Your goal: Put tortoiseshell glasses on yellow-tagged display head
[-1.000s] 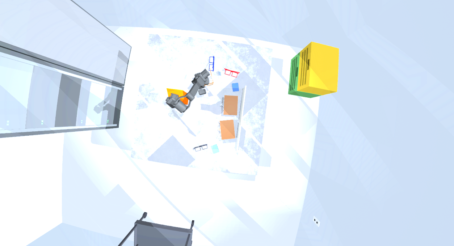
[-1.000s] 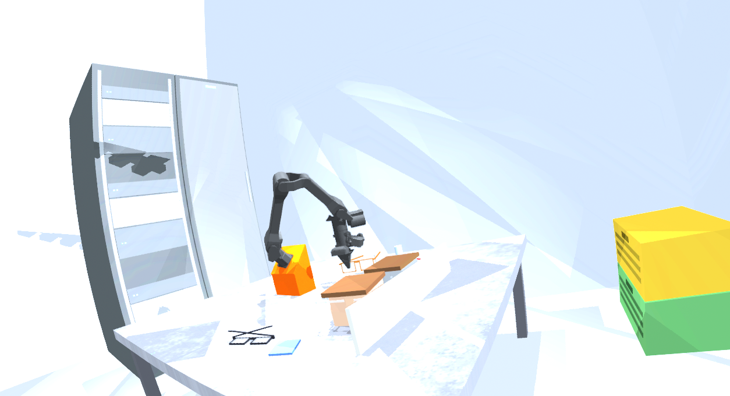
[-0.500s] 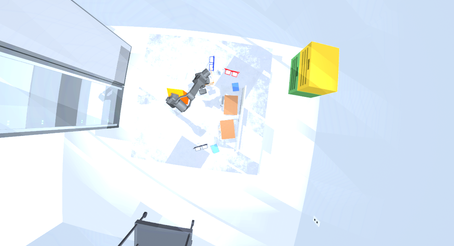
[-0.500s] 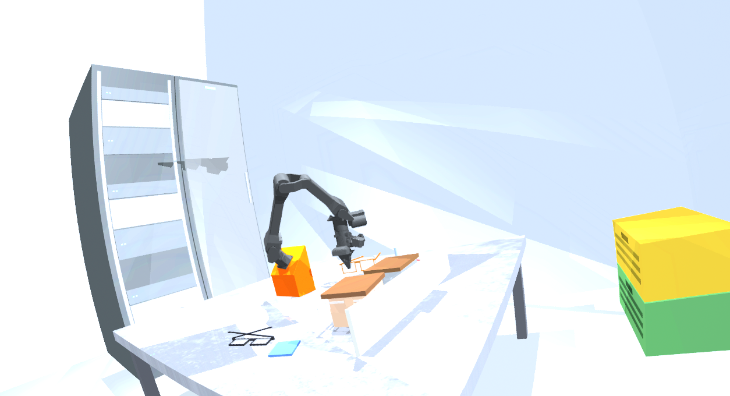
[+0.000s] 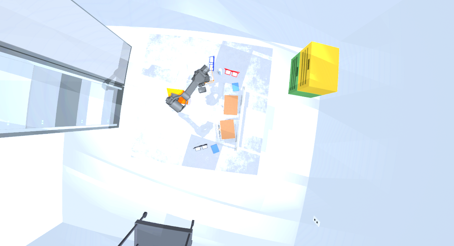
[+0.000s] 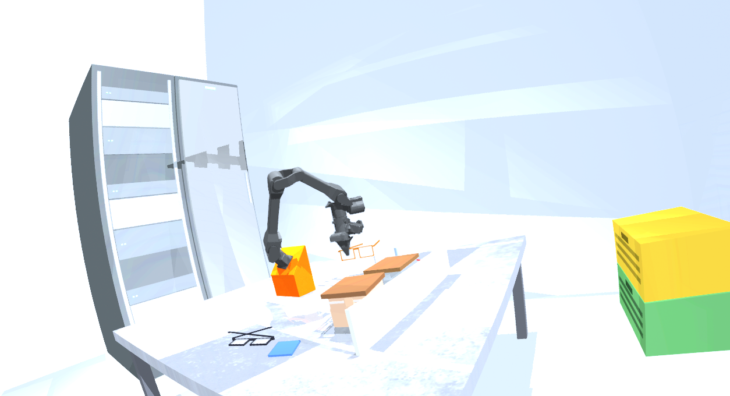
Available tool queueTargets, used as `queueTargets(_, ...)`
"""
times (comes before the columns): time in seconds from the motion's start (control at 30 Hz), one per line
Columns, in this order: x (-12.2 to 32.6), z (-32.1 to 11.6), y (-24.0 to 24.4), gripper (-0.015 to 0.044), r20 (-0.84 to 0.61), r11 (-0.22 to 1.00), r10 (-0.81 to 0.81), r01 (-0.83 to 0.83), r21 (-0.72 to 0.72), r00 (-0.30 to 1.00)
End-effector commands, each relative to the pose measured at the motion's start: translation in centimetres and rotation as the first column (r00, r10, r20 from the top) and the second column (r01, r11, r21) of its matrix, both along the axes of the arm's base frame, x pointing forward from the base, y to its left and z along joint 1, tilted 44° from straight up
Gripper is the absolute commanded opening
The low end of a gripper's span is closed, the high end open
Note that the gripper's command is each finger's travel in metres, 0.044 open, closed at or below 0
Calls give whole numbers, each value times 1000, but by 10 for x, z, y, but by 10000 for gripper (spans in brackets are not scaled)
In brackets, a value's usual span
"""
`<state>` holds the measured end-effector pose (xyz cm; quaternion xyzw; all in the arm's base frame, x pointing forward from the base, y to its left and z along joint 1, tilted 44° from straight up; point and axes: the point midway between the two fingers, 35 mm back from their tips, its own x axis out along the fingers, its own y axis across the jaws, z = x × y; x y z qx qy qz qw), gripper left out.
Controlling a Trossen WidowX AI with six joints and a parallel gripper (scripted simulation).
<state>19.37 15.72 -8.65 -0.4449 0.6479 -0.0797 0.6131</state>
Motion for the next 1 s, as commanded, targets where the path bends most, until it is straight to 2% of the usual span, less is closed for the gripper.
queueTargets(0.0,3,0,7,0,31,999,-36,35,13,999)
queueTargets(0.53,31,-28,44,0,309,932,-363,335,140,879)
queueTargets(0.8,33,-32,43,0,319,926,-376,347,147,870)
queueTargets(0.97,37,-51,27,0,320,927,-376,346,147,870)
